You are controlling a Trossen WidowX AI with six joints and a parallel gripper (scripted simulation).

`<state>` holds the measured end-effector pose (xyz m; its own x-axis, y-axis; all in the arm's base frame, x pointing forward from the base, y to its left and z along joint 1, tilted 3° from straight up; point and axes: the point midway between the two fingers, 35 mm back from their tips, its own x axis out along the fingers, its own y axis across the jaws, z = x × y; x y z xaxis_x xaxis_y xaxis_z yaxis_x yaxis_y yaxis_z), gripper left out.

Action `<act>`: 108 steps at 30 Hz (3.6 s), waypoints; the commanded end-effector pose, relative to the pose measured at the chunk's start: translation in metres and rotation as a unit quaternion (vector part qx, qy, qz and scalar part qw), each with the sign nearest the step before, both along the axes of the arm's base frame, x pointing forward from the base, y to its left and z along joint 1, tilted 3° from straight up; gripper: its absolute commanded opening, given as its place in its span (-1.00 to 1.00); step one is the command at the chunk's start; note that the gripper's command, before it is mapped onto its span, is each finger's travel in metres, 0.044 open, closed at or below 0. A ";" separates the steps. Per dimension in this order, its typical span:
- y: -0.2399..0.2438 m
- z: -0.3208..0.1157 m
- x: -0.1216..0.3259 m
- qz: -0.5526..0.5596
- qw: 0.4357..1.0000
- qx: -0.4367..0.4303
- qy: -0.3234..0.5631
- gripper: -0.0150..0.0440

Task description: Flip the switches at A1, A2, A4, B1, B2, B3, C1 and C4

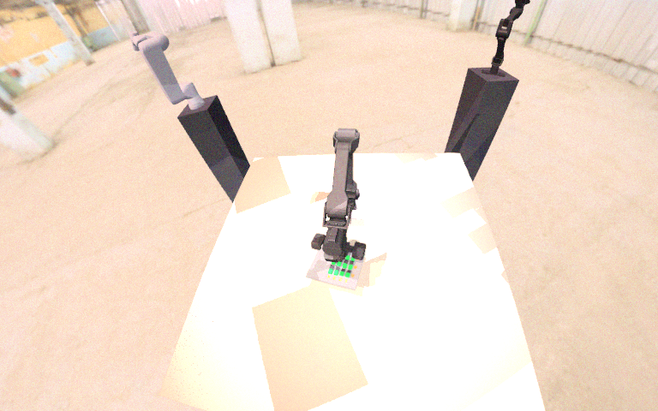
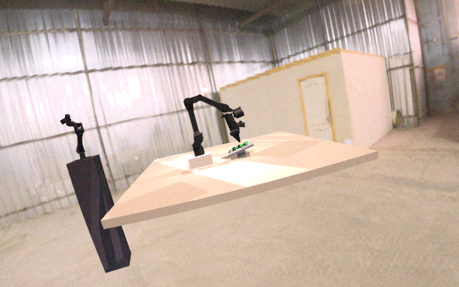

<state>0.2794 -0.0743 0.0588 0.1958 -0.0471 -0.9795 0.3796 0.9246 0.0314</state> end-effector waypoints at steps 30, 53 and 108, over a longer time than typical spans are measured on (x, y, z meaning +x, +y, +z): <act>0.000 -0.019 0.003 0.003 1.000 0.002 0.002 -0.49; 0.000 -0.022 0.004 0.003 1.000 0.002 0.002 -0.49; 0.065 -0.017 -0.038 0.002 1.000 -0.005 -0.021 -0.49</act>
<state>0.2422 -0.0087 0.0474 0.2439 -0.0515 -0.9684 0.3705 0.9278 0.0439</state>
